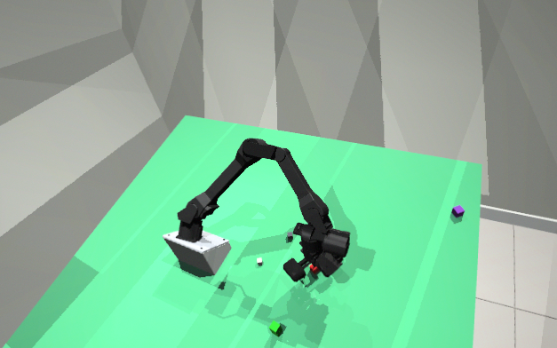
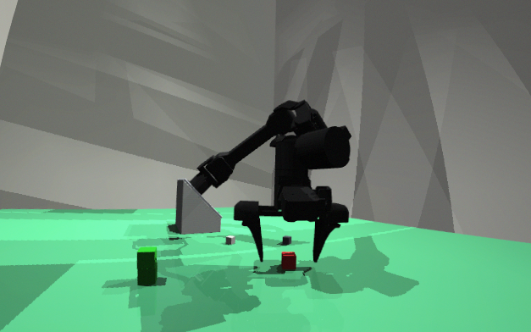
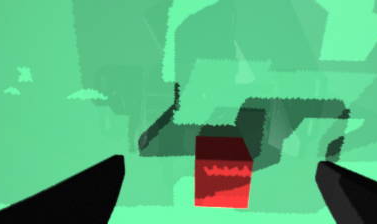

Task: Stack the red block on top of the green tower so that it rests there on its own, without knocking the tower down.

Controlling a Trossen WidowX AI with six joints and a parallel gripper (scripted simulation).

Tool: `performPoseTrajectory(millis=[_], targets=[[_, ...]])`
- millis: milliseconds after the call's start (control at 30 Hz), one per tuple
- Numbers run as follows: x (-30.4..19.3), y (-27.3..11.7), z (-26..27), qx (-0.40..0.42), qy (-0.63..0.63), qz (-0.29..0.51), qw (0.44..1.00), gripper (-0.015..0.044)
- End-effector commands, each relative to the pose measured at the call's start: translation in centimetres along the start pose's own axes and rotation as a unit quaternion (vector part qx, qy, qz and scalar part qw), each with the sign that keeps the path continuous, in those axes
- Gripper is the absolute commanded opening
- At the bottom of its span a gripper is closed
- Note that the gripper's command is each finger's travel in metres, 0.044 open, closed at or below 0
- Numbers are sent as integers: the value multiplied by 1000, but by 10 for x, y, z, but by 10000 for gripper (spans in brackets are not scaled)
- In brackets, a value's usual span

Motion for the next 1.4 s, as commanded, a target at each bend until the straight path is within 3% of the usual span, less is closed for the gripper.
performPoseTrajectory(millis=[0, 300, 733, 967, 1033, 1367], targets=[[0, 1, 0, 1, 4, 1, 1000, 440], [0, 1, 0, 1, 4, 1, 1000, 440], [0, 1, 0, 1, 4, 1, 1000, 99], [0, 1, 0, 1, 4, 1, 1000, 52], [0, -2, 0, 1, 4, 1, 1000, 0], [1, -52, -1, 0, 4, 0, 1000, 0]])
Point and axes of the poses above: the point midway between the two fingers, 35 mm back from their tips, its own y axis out along the fingers, its own z axis across the jaws, x = y × z, the point moved 9 cm from there along -y, back along the fingers, and after that the axes turned 10 degrees about y, right-handed, at the moved point
